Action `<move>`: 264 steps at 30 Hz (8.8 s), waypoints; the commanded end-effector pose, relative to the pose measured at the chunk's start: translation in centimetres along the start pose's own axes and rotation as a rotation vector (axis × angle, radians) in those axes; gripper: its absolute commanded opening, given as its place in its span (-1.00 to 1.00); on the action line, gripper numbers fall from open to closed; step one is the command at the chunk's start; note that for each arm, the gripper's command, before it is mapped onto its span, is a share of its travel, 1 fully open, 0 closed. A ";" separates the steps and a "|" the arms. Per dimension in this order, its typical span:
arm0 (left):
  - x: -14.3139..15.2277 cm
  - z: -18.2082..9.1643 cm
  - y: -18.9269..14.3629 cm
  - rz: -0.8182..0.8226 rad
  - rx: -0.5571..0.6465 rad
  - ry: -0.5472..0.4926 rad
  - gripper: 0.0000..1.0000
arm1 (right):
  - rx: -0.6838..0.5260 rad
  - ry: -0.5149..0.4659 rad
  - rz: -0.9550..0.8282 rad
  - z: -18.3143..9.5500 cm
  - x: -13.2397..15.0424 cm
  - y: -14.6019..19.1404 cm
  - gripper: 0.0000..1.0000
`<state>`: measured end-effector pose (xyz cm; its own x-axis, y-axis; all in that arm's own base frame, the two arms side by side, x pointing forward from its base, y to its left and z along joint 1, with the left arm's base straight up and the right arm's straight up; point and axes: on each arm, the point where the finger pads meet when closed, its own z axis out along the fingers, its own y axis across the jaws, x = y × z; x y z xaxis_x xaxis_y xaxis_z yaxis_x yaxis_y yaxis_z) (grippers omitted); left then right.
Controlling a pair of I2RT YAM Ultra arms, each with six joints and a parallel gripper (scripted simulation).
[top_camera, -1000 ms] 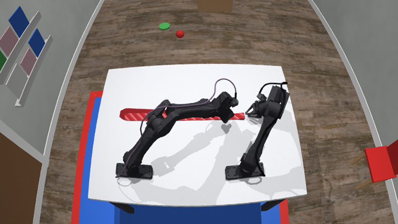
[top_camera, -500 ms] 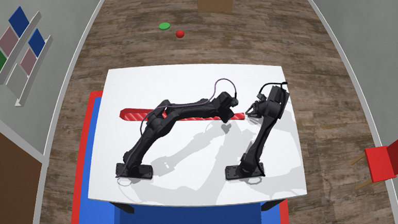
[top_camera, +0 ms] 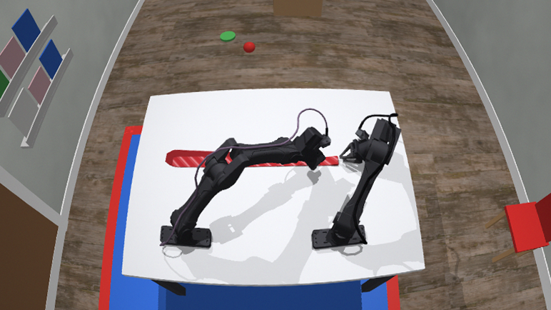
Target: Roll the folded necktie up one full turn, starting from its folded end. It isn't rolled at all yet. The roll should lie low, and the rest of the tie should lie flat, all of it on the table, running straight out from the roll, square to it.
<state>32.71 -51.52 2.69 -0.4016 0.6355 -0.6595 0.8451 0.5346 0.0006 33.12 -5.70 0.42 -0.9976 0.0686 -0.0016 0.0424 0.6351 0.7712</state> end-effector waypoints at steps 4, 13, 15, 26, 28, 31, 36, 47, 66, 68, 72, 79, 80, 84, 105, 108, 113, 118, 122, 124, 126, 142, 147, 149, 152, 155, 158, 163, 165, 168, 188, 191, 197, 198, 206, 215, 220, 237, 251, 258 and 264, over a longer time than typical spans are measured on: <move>0.3 0.8 -0.2 0.006 0.008 -0.015 -0.92 | -0.010 -0.026 -0.024 -0.1 -0.4 0.2 -0.41; 1.2 1.9 -0.2 0.006 0.008 -0.015 -0.92 | -0.010 -0.026 -0.024 -0.1 -0.4 0.2 -0.41; 1.3 2.0 -0.2 0.006 0.008 -0.015 -0.92 | -0.010 -0.026 -0.024 -0.1 -0.4 0.2 -0.41; 1.3 2.0 -0.2 0.006 0.008 -0.015 -0.91 | -0.010 -0.026 -0.024 0.6 -0.4 0.7 -0.41; 1.3 2.0 -0.2 0.006 0.008 -0.015 -0.91 | -0.010 -0.026 -0.024 0.7 -0.4 0.8 -0.41; 1.3 2.0 -0.2 0.006 0.008 -0.015 -0.91 | -0.010 -0.026 -0.024 1.0 -0.4 1.0 -0.41; 1.3 2.0 -0.2 0.006 0.008 -0.015 -0.91 | -0.010 -0.026 -0.024 1.2 -0.4 1.2 -0.41; 1.3 2.0 -0.2 0.006 0.008 -0.015 -0.91 | -0.010 -0.026 -0.024 2.0 -0.4 1.9 -0.41; 1.3 2.0 -0.2 0.006 0.008 -0.015 -0.91 | -0.010 -0.026 -0.024 3.5 -0.4 3.1 -0.41; 1.3 2.0 -0.2 0.006 0.008 -0.015 -0.91 | -0.010 -0.026 -0.024 3.6 -0.4 3.2 -0.41; 1.3 2.0 -0.2 0.006 0.008 -0.015 -0.91 | -0.010 -0.026 -0.024 4.1 -0.4 3.6 -0.41; 1.3 2.0 -0.2 0.006 0.008 -0.015 -0.91 | -0.010 -0.026 -0.024 4.7 -0.4 4.1 -0.41; 1.3 2.0 -0.2 0.006 0.008 -0.015 -0.91 | -0.010 -0.026 -0.024 4.8 -0.4 4.2 -0.41; 1.3 2.0 -0.2 0.006 0.008 -0.015 -0.91 | -0.010 -0.026 -0.024 5.0 -0.4 4.3 -0.41; 1.3 2.0 -0.2 0.006 0.008 -0.015 -0.91 | -0.010 -0.026 -0.024 5.0 -0.4 3.2 -0.89; 1.3 2.0 -0.2 0.006 0.008 -0.015 -0.91 | -0.010 -0.026 -0.024 5.0 -0.4 3.2 -0.89; 1.3 2.0 -0.2 0.006 0.008 -0.015 -0.91 | -0.010 -0.026 -0.024 5.0 -0.4 3.2 -0.89; 1.3 2.0 -0.2 0.006 0.008 -0.015 -0.91 | -0.010 -0.026 -0.024 5.0 -0.4 3.2 -0.89; 1.3 1.9 -0.2 0.006 0.008 -0.015 -0.94 | -0.010 -0.026 -0.024 5.0 -0.4 3.3 -0.89; 1.2 1.8 -0.2 0.006 0.008 -0.015 -0.94 | -0.010 -0.026 -0.024 4.9 -0.4 3.3 -0.89; 1.1 1.6 -0.1 0.005 0.008 -0.015 -0.94 | -0.010 -0.026 -0.024 4.9 -0.4 3.3 -0.89; -0.5 -1.2 0.3 0.000 0.003 -0.015 -0.93 | -0.010 -0.026 -0.024 4.7 -0.4 3.5 -0.89; -1.2 -2.4 0.5 -0.003 0.001 -0.015 -0.93 | -0.010 -0.026 -0.024 4.7 -0.4 3.5 -0.89; -1.5 -2.9 0.5 -0.004 0.000 -0.015 -0.92 | -0.010 -0.026 -0.024 4.7 -0.4 3.5 -0.89; -1.9 -3.6 0.7 -0.005 -0.001 -0.015 -0.92 | -0.010 -0.026 -0.024 4.7 -0.4 3.5 -0.89; -2.0 -3.9 0.7 -0.006 -0.001 -0.015 -0.92 | -0.010 -0.026 -0.024 4.7 -0.4 3.5 -0.89; -2.3 -4.5 0.8 -0.007 -0.002 -0.015 -0.92 | -0.010 -0.026 -0.024 4.7 -0.4 3.5 -0.89; -2.8 -5.2 0.9 -0.008 -0.004 -0.015 -0.92 | -0.010 -0.026 -0.024 4.7 -0.4 3.5 -0.89; -2.9 -5.4 0.9 -0.009 -0.004 -0.015 -0.92 | -0.010 -0.026 -0.024 4.7 -0.4 3.5 -0.89; -3.0 -5.6 0.9 -0.009 -0.004 -0.015 -0.92 | -0.010 -0.026 -0.024 4.7 -0.4 3.5 -0.89; -1.9 -13.4 5.8 -0.078 -0.146 -0.136 -0.45 | 0.105 -0.028 -0.022 4.7 -0.4 3.6 -0.89; -1.4 -16.3 7.6 -0.104 -0.200 -0.182 -0.36 | 0.151 -0.028 -0.021 4.7 -0.4 3.6 -0.89; -0.4 -23.1 11.8 -0.164 -0.324 -0.288 -0.16 | 0.262 -0.029 -0.020 4.8 -0.4 3.6 -0.89; -0.3 -24.3 12.5 -0.174 -0.346 -0.307 -0.13 | 0.282 -0.029 -0.020 4.8 -0.4 3.6 -0.89; 0.8 -31.7 17.1 -0.240 -0.481 -0.422 0.06 | 0.415 -0.031 -0.018 4.8 -0.4 3.7 -0.89; 2.4 -42.4 23.7 -0.334 -0.678 -0.590 0.35 | 0.636 -0.033 -0.014 4.9 -0.4 3.8 -0.89; 3.1 -47.5 26.9 -0.380 -0.771 -0.670 0.52 | 0.764 -0.034 -0.012 4.9 -0.4 3.8 -0.89; 4.2 -55.3 31.7 -0.448 -0.914 -0.791 1.00 | 1.136 -0.037 -0.006 4.7 -0.4 4.2 -0.89; 4.2 -55.3 31.7 -0.448 -0.914 -0.791 1.00 | 1.377 -0.038 -0.002 4.8 -0.4 4.4 -0.89; 4.2 -55.3 31.7 -0.448 -0.914 -0.791 1.00 | 1.450 -0.039 0.000 4.8 -0.4 4.4 -0.89; 4.2 -55.3 31.7 -0.448 -0.914 -0.791 1.00 | 1.511 -0.039 0.001 4.8 -0.4 4.4 -0.89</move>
<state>38.71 -1.32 39.42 -0.0486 -0.0169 -0.9987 0.0184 0.9997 -0.0178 33.39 0.90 -0.20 -0.9981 0.0608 -0.0119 0.0575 0.8365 -0.5449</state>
